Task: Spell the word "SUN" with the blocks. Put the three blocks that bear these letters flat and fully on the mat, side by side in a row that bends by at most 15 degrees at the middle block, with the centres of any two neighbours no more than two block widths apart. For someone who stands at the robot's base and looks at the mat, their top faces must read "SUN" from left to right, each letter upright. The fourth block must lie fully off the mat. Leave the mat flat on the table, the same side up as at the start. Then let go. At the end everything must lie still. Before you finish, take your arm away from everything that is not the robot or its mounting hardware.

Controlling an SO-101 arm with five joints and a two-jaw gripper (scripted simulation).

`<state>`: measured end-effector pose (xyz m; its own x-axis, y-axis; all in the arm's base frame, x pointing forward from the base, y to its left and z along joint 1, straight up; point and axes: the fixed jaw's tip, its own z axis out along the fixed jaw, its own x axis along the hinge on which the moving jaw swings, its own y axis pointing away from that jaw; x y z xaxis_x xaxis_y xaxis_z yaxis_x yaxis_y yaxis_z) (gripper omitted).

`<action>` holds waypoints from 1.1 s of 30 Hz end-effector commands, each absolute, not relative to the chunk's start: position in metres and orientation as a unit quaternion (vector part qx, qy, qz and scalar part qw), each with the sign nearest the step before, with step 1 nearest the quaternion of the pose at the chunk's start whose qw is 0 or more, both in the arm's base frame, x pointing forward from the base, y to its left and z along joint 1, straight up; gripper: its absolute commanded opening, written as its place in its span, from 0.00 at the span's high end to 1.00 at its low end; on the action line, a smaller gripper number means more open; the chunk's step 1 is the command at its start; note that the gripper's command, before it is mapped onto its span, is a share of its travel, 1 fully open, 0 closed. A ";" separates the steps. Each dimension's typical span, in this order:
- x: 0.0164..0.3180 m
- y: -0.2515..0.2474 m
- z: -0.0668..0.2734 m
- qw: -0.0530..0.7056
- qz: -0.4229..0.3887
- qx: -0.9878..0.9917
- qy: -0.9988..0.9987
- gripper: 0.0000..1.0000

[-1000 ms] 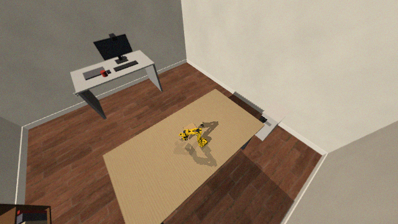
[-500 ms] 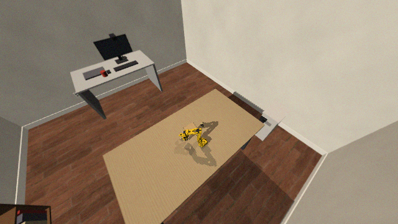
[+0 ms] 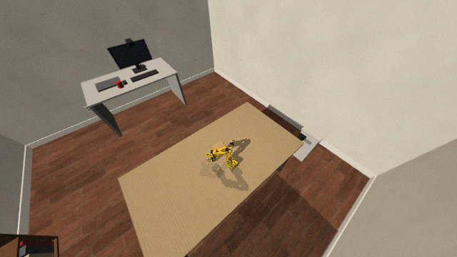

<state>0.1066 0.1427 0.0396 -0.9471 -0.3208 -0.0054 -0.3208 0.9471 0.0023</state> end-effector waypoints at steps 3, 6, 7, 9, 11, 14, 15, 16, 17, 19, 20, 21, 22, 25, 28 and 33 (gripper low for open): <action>0.111 0.150 0.047 0.027 0.024 -0.163 0.986 1.00; 0.111 0.150 0.047 0.027 0.024 -0.163 0.986 1.00; 0.111 0.150 0.047 0.027 0.024 -0.163 0.986 1.00; 0.111 0.150 0.046 0.027 0.024 -0.163 0.986 1.00; 0.111 0.150 0.045 0.027 0.024 -0.163 0.986 1.00; 0.111 0.150 0.043 0.027 0.024 -0.163 0.986 1.00; 0.111 0.150 0.042 0.027 0.024 -0.163 0.986 1.00; 0.111 0.150 0.041 0.027 0.024 -0.163 0.986 1.00; 0.111 0.150 0.041 0.027 0.024 -0.163 0.986 1.00; 0.112 0.150 0.041 0.027 0.024 -0.163 0.986 1.00; 0.112 0.150 0.041 0.027 0.024 -0.163 0.986 1.00; 0.112 0.150 0.041 0.027 0.024 -0.163 0.986 1.00; 0.112 0.150 0.041 0.027 0.024 -0.163 0.986 1.00; 0.112 0.150 0.040 0.027 0.024 -0.163 0.986 1.00; 0.112 0.151 0.039 0.027 0.024 -0.163 0.986 1.00; 0.112 0.151 0.035 0.027 0.024 -0.163 0.986 1.00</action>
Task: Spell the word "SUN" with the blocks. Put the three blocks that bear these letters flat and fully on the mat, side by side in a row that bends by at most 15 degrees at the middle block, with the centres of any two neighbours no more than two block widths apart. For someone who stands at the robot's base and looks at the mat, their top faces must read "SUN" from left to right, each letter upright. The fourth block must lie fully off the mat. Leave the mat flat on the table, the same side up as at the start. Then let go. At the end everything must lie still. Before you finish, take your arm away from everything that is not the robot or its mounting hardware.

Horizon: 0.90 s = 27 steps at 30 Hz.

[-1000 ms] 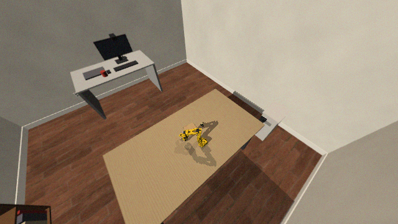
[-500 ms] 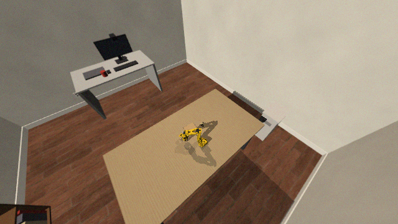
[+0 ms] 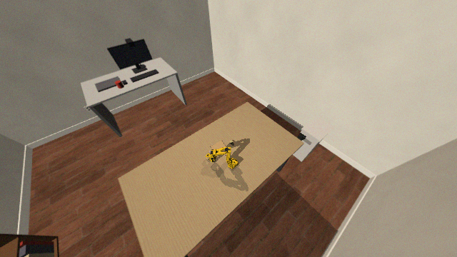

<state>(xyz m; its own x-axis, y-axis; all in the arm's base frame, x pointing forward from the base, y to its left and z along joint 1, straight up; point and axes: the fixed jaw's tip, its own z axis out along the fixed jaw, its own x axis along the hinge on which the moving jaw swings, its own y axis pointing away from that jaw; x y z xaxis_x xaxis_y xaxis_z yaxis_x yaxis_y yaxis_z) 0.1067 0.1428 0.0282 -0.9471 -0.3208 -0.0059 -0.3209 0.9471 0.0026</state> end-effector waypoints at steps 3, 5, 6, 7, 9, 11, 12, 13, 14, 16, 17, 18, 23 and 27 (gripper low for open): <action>0.112 0.151 0.035 0.027 0.024 -0.163 0.986 1.00; 0.112 0.151 0.035 0.027 0.024 -0.163 0.986 1.00; 0.112 0.151 0.035 0.027 0.024 -0.163 0.986 1.00; 0.112 0.151 0.035 0.027 0.024 -0.163 0.986 1.00; 0.112 0.151 0.034 0.027 0.024 -0.163 0.986 1.00; 0.112 0.151 0.033 0.027 0.024 -0.163 0.986 1.00; 0.112 0.151 0.033 0.027 0.024 -0.163 0.986 1.00; 0.112 0.151 0.032 0.027 0.024 -0.163 0.986 1.00; 0.112 0.151 0.031 0.027 0.024 -0.163 0.986 1.00; 0.112 0.151 0.030 0.027 0.024 -0.163 0.986 1.00; 0.112 0.151 0.029 0.027 0.024 -0.163 0.986 1.00; 0.112 0.151 0.029 0.027 0.024 -0.163 0.986 1.00; 0.112 0.151 0.028 0.027 0.024 -0.163 0.986 1.00; 0.112 0.151 0.028 0.027 0.024 -0.163 0.986 1.00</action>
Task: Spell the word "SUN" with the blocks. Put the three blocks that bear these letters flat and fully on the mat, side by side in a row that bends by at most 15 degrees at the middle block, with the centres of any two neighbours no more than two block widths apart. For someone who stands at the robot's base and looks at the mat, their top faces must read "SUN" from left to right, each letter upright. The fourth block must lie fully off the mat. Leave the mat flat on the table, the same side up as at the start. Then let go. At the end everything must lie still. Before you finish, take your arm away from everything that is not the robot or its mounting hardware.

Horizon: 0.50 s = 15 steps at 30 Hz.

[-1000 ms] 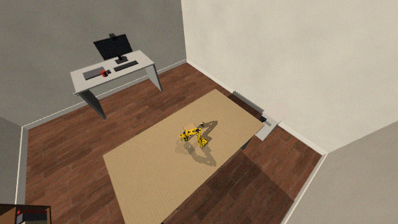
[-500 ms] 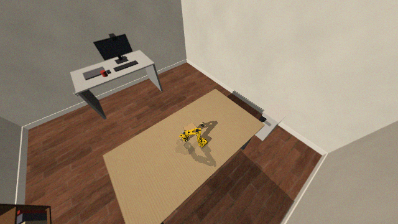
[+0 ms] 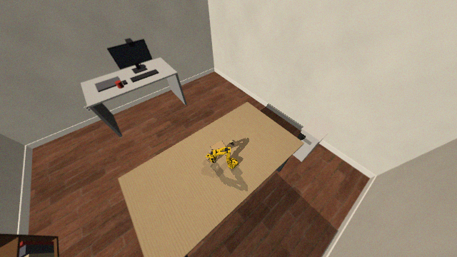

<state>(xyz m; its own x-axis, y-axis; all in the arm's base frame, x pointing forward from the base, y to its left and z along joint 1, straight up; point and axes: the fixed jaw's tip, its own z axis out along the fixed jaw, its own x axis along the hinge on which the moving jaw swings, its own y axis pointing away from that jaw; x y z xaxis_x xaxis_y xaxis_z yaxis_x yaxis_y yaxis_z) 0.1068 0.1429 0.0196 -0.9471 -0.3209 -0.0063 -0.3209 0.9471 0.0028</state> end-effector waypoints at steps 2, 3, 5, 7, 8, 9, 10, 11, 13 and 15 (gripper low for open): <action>0.112 0.151 0.027 0.027 0.024 -0.163 0.986 1.00; 0.112 0.151 0.026 0.027 0.024 -0.163 0.986 1.00; 0.112 0.151 0.025 0.027 0.024 -0.163 0.986 1.00; 0.112 0.151 0.024 0.027 0.024 -0.163 0.986 1.00; 0.112 0.151 0.024 0.027 0.024 -0.163 0.986 1.00; 0.112 0.151 0.024 0.027 0.024 -0.163 0.986 1.00; 0.112 0.151 0.024 0.027 0.024 -0.163 0.986 1.00; 0.112 0.151 0.024 0.027 0.024 -0.163 0.986 1.00; 0.112 0.151 0.024 0.027 0.024 -0.163 0.986 1.00; 0.112 0.151 0.024 0.027 0.024 -0.163 0.986 1.00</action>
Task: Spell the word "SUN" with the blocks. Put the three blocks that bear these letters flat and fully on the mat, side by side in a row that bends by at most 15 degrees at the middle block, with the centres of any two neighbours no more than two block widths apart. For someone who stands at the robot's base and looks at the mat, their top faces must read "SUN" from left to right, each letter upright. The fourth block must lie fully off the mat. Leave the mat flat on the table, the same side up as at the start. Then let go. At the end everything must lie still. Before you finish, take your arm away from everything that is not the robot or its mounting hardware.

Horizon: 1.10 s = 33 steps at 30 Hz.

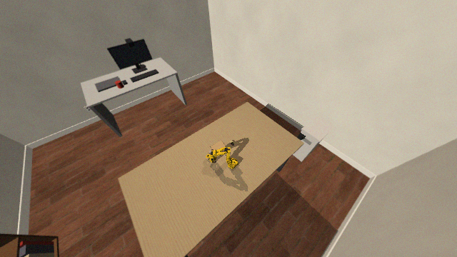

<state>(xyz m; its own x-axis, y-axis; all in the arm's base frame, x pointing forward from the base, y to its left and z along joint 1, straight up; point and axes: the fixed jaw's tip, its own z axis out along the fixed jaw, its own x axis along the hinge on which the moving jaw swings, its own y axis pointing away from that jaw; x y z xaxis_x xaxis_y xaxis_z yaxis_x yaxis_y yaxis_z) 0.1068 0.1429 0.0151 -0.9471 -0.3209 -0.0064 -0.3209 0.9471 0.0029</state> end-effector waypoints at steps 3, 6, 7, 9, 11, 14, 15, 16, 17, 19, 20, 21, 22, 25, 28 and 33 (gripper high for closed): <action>0.112 0.151 0.024 0.027 0.024 -0.163 0.986 0.97; 0.112 0.151 0.024 0.027 0.024 -0.163 0.986 0.92; 0.112 0.151 0.024 0.027 0.024 -0.163 0.986 0.90; 0.112 0.151 0.024 0.027 0.024 -0.163 0.986 0.88; 0.112 0.151 0.024 0.027 0.024 -0.163 0.986 0.86; 0.112 0.151 0.024 0.027 0.024 -0.163 0.986 0.86; 0.112 0.151 0.024 0.027 0.024 -0.163 0.986 0.86; 0.112 0.151 0.024 0.027 0.024 -0.163 0.986 0.86; 0.112 0.151 0.024 0.027 0.024 -0.163 0.986 0.86; 0.112 0.151 0.024 0.027 0.024 -0.163 0.986 0.85; 0.112 0.151 0.024 0.027 0.024 -0.163 0.986 0.85; 0.112 0.151 0.024 0.027 0.024 -0.163 0.986 0.85; 0.112 0.151 0.024 0.027 0.024 -0.163 0.986 0.84; 0.112 0.151 0.024 0.027 0.024 -0.163 0.986 0.82; 0.112 0.151 0.024 0.027 0.024 -0.163 0.986 0.79; 0.112 0.151 0.024 0.027 0.024 -0.163 0.986 0.75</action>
